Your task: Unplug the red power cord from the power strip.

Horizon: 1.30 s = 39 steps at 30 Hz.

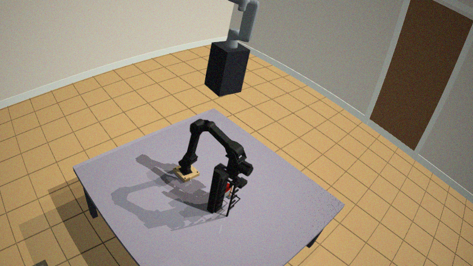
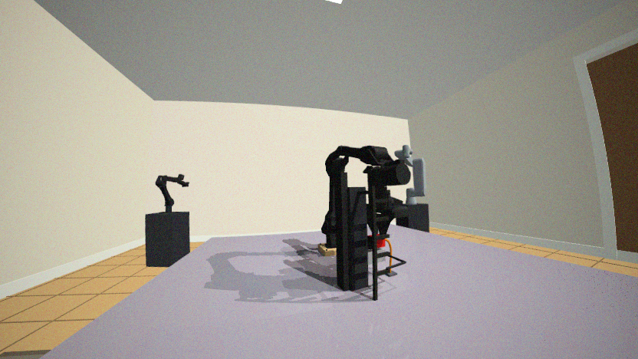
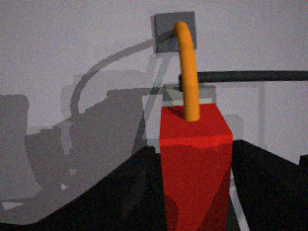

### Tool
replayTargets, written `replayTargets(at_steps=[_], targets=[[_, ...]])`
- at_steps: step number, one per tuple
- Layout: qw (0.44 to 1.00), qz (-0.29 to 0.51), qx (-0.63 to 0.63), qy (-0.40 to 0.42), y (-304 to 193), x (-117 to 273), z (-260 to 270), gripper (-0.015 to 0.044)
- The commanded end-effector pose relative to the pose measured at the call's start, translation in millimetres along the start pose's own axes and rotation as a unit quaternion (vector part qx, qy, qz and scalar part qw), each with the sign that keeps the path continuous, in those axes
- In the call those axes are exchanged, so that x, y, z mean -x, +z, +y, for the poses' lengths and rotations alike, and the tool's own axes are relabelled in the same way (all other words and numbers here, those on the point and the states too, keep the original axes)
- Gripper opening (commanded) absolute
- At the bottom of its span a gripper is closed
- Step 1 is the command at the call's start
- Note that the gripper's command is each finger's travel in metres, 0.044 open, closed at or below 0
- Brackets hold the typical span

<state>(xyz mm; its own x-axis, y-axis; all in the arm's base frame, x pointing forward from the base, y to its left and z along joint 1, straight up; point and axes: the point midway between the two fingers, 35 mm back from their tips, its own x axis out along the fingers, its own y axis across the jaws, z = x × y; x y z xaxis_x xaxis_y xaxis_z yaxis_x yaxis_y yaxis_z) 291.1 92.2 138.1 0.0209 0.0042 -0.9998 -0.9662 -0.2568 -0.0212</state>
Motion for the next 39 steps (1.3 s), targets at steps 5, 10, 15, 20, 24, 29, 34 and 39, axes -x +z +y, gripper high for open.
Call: replayTargets(at_steps=[5,10,15,20,24,29,34,39], targets=[[1.0,0.0,0.0,0.0,0.0,0.4,-0.1,0.0035],[1.0,0.0,0.0,0.0,0.0,0.4,-0.1,0.0002],[1.0,0.0,0.0,0.0,3.9,0.4,-0.6,0.0],[1.0,0.0,0.0,0.0,11.9,0.4,-1.4,0.0],[1.0,0.0,0.0,0.0,18.4,0.4,-1.8,0.0],[1.0,-0.001,0.001,0.0,26.6,0.3,-2.0,0.0],[1.0,-0.001,0.001,-0.001,34.7,0.4,-1.7,0.0],[1.0,-0.001,0.001,-0.001,42.8,0.5,-0.9,0.0]])
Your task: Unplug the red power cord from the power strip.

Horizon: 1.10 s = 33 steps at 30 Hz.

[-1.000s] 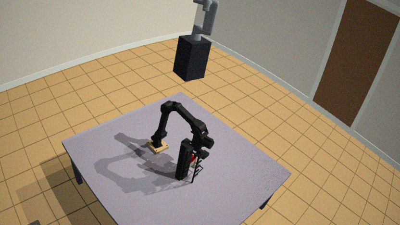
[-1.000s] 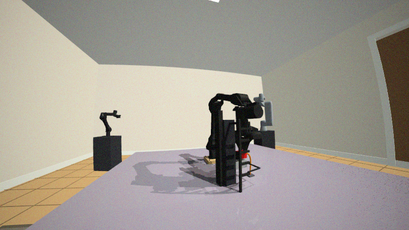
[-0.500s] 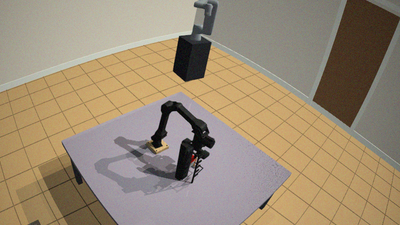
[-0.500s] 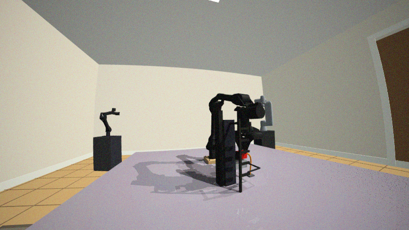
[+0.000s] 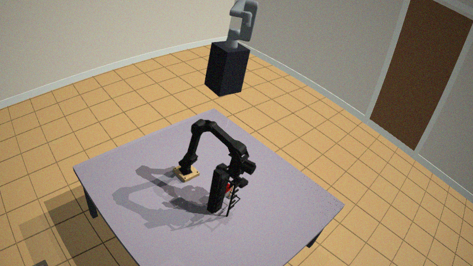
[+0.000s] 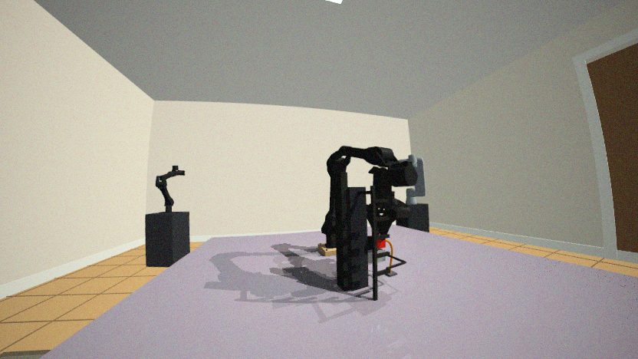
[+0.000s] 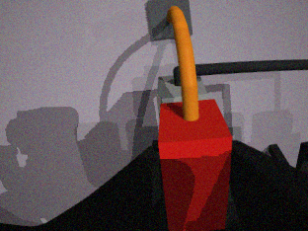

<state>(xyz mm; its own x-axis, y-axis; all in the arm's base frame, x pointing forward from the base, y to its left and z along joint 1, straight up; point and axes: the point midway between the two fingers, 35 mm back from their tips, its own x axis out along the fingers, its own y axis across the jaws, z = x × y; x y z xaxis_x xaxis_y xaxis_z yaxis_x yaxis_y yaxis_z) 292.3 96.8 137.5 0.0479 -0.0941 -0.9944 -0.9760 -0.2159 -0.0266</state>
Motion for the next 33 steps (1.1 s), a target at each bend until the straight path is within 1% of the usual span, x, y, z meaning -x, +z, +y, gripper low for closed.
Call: replayTargets(at_steps=[1,8,12,20,22,25,28,33], targets=[[0.998,-0.052,0.022,0.001,39.8,5.2,3.4,0.0],[0.998,-0.052,0.022,0.001,50.9,6.7,6.2,0.0],[0.998,-0.051,0.023,0.001,38.4,4.7,5.9,0.0105],[0.998,-0.051,0.023,0.001,38.4,4.7,5.9,0.0315],[0.998,-0.052,0.023,0.001,44.8,6.8,5.5,0.0367],[0.998,-0.053,0.023,0.001,68.5,14.3,5.7,0.044],[0.998,-0.054,0.023,0.001,94.7,22.5,8.3,0.044],[0.998,-0.054,0.023,0.001,96.9,23.2,8.7,0.044]])
